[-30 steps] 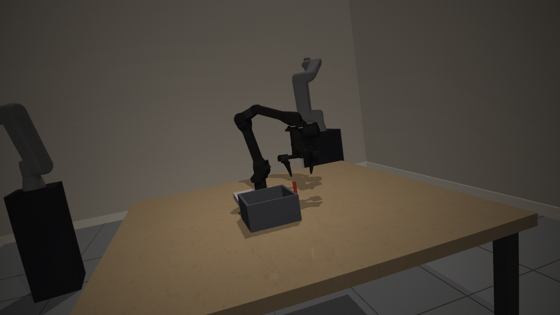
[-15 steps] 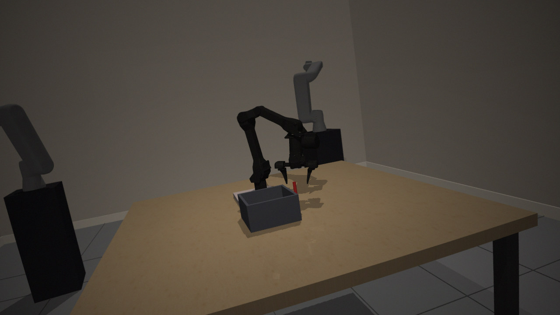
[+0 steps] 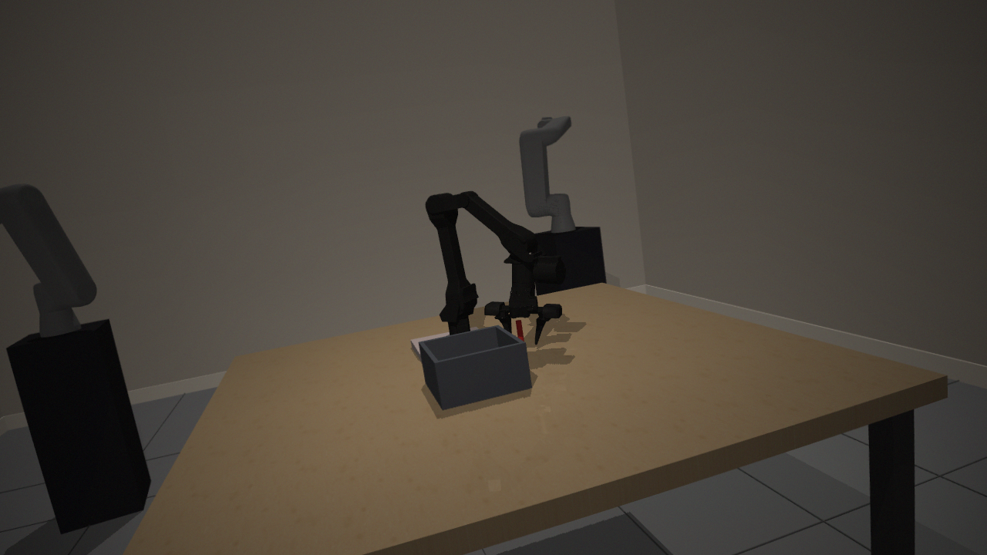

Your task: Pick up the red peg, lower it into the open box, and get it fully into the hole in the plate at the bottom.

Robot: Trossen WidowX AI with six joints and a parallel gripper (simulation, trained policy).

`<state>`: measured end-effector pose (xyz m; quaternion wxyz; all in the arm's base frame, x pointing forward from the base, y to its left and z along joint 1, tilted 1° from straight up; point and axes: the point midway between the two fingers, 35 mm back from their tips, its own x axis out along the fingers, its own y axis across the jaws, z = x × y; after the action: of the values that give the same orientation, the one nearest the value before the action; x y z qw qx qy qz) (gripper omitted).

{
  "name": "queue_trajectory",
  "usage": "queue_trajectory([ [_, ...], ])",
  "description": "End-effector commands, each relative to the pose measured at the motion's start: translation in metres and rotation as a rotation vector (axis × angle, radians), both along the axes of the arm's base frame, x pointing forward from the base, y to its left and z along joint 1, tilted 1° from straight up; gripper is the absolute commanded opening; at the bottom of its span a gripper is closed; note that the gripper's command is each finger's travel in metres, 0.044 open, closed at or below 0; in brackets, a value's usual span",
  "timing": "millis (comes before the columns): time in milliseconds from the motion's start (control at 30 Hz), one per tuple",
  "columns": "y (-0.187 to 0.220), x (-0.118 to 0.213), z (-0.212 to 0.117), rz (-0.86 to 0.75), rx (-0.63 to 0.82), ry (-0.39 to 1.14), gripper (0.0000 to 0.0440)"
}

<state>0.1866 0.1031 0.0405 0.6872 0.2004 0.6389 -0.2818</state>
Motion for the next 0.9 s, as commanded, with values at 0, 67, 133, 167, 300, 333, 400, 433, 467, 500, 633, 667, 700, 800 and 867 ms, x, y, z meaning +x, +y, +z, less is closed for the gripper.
queue_trajectory([
  [0, -0.003, 0.001, -0.007, -0.019, -0.015, 0.01, 0.0196],
  [67, -0.005, 0.001, -0.009, -0.028, -0.023, 0.017, 0.0144],
  [133, -0.006, 0.001, -0.011, -0.037, -0.032, 0.024, 0.0092],
  [167, -0.007, 0.001, -0.011, -0.04, -0.038, 0.028, 0.0067],
  [300, -0.011, 0.005, -0.009, -0.042, -0.061, 0.023, 0.0001],
  [333, -0.013, 0.009, -0.004, -0.041, -0.069, 0.007, 0.0],
  [400, -0.016, 0.013, 0.005, -0.039, -0.081, -0.014, 0.0],
  [433, -0.018, 0.014, 0.009, -0.038, -0.088, -0.023, 0.0],
  [467, -0.02, 0.016, 0.014, -0.037, -0.095, -0.031, 0.0],
  [500, -0.022, 0.017, 0.019, -0.037, -0.101, -0.04, 0.0],
  [633, -0.029, 0.023, 0.039, -0.04, -0.121, -0.08, 0.0],
  [667, -0.03, 0.025, 0.045, -0.042, -0.125, -0.091, 0.0],
  [700, -0.032, 0.028, 0.05, -0.045, -0.129, -0.102, 0.0],
  [800, -0.038, 0.035, 0.067, -0.06, -0.138, -0.139, 0.0],
  [867, -0.043, 0.04, 0.078, -0.077, -0.146, -0.162, 0.0],
])
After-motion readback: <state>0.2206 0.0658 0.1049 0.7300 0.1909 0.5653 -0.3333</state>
